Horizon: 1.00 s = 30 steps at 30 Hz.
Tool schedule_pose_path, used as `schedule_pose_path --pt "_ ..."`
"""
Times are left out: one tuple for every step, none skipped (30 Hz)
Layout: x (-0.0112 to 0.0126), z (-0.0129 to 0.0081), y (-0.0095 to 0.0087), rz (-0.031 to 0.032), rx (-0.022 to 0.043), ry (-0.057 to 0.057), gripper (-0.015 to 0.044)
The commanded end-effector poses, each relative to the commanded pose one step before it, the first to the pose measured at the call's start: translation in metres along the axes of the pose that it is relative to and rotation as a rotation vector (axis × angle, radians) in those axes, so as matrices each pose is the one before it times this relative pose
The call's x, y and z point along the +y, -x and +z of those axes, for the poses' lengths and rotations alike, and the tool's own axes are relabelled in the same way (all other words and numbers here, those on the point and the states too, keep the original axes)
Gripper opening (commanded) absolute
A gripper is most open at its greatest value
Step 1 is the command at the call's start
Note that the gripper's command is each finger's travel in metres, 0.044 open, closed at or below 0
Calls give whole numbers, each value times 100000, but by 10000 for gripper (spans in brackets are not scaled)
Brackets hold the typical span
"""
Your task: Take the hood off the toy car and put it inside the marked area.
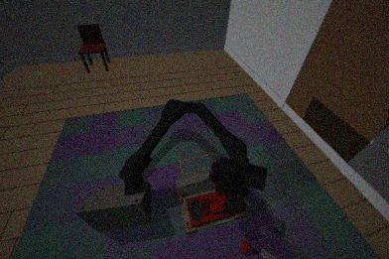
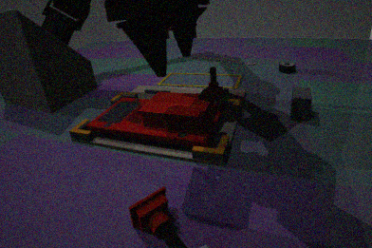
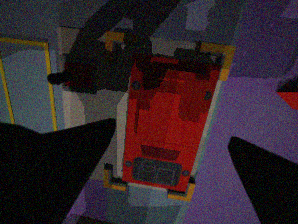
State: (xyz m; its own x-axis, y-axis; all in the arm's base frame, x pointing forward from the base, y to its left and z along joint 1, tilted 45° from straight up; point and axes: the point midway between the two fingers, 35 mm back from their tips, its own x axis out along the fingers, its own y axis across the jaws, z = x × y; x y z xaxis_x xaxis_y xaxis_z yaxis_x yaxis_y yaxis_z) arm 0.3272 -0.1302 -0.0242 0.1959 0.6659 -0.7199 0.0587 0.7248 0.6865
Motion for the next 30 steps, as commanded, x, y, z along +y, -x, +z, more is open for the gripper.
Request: schedule_pose_path --pt "-110 -265 -266 1126 879 -1070 440" --pt "-2 4 -55 -2 -1 0 440" --pt "-2 5 -68 -2 -2 0 440" --pt "-3 5 -79 -2 -2 0 440" --pt "-3 5 -83 -2 -2 0 440" --pt "-2 5 -83 -2 -2 0 440" --pt "-2 5 -83 -1 -2 0 440" --pt "-2 5 -83 -1 -2 0 440" --pt "-2 5 -83 -1 -2 0 440" --pt "-2 4 -83 -1 -2 0 440" --pt "-2 4 -83 -1 -2 0 440" --pt "-2 4 -83 -1 -2 0 440" --pt "-1 3 -83 0 -2 0 440" --pt "-1 3 -83 0 -2 0 440" --pt "-1 3 -83 0 -2 0 440" --pt "-1 3 -83 0 -1 0 440" --pt "-1 3 -83 1 -1 0 440" --pt "-1 3 -83 1 -1 0 440" --pt "-1 2 -83 1 -1 0 440" --pt "-1 2 -83 1 -1 0 440" --pt "0 2 -82 2 -1 0 440" --pt "0 2 -82 2 -1 0 440" --pt "0 2 -82 2 -1 0 440" --pt "0 1 -82 2 -1 0 440" --pt "0 1 -82 2 -1 0 440" --pt "0 1 -82 3 -1 0 440" --pt "0 1 -82 3 -1 0 440" --pt "1 1 -82 3 -1 0 440" --pt "1 0 -82 3 -1 0 440" --pt "1 0 -82 4 -1 0 440"
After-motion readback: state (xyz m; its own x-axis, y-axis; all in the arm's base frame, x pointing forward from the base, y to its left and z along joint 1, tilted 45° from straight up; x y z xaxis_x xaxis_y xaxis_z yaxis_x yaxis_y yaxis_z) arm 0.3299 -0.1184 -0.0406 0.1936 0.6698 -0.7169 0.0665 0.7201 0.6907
